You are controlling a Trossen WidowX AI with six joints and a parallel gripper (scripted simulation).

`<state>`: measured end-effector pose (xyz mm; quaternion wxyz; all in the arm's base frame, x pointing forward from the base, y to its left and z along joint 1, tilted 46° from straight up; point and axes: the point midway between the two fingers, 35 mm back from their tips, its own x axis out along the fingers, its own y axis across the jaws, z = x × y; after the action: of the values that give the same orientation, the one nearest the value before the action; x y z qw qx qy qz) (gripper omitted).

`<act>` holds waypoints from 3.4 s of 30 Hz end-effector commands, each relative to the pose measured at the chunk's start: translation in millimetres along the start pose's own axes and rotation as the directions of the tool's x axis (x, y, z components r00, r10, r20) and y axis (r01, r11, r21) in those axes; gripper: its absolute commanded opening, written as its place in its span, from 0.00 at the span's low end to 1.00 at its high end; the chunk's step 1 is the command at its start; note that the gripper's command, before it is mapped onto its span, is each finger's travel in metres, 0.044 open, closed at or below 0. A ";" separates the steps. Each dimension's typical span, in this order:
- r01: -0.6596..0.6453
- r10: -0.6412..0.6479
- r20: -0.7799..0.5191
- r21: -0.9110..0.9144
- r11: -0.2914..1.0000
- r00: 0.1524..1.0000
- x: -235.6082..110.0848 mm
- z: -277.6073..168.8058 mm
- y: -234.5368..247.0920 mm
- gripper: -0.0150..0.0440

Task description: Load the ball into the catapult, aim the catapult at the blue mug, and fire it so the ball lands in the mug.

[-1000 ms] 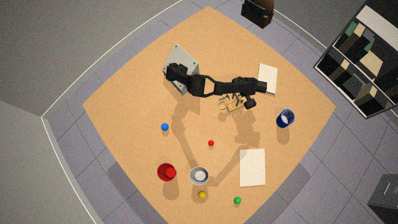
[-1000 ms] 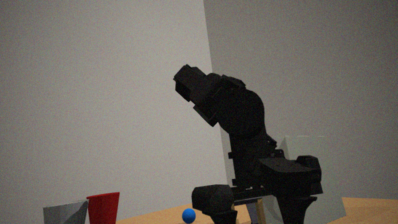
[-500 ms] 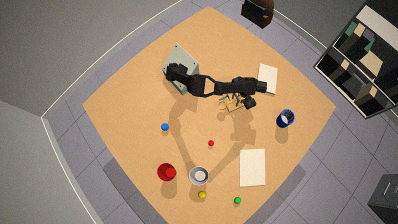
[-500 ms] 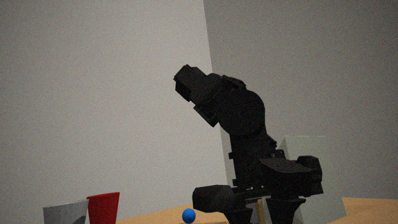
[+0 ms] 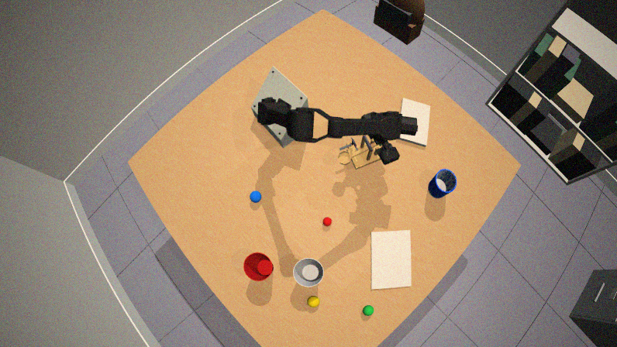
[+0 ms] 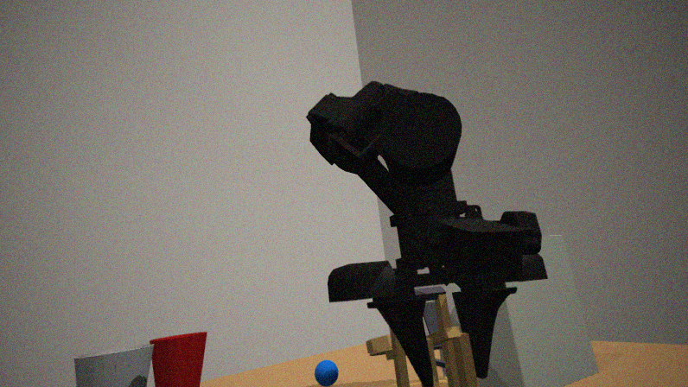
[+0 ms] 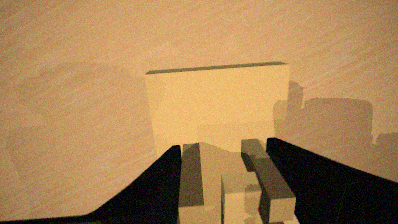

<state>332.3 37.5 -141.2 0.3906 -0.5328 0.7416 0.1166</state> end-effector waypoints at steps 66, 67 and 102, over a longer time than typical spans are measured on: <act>0.000 0.003 -0.003 0.727 0.687 1.000 44.2 -8.7 -25.3 0.25; 0.000 0.003 -0.003 0.727 0.687 1.000 44.2 -8.7 -25.3 0.25; 0.001 -0.001 -0.001 0.726 0.688 1.000 -41.8 -8.3 -22.6 1.00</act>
<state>356.4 56.4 -97.4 0.5698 -0.3376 0.7261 -0.1846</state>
